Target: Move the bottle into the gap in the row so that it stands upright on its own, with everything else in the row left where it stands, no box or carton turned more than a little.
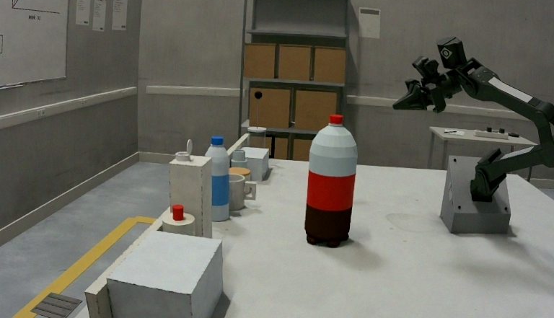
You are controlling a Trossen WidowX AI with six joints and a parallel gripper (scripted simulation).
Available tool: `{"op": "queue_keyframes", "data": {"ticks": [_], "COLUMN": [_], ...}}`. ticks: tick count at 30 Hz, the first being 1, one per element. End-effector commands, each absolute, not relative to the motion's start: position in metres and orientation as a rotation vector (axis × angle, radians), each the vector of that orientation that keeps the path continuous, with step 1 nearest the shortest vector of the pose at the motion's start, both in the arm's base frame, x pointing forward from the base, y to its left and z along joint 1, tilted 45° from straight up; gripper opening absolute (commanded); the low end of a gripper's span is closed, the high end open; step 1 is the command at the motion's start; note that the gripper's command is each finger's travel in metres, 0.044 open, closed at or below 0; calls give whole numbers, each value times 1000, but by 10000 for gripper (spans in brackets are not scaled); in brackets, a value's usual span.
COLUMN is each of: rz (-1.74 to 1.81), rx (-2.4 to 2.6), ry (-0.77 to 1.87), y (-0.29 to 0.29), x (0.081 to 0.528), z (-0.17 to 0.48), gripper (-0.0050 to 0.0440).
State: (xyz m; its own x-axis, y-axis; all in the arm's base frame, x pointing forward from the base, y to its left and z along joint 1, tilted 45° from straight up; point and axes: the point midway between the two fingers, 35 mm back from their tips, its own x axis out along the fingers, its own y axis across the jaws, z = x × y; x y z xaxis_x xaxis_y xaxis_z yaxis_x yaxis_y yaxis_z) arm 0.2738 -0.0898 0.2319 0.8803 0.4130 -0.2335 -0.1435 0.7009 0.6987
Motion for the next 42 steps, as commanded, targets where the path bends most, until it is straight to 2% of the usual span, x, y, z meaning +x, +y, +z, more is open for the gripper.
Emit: {"op": "queue_keyframes", "data": {"ticks": [1, 42], "rz": [314, 308], "rx": [732, 716], "ry": [398, 420], "y": [-85, -46], "x": [276, 282], "z": [226, 184], "gripper": [-50, -50]}}
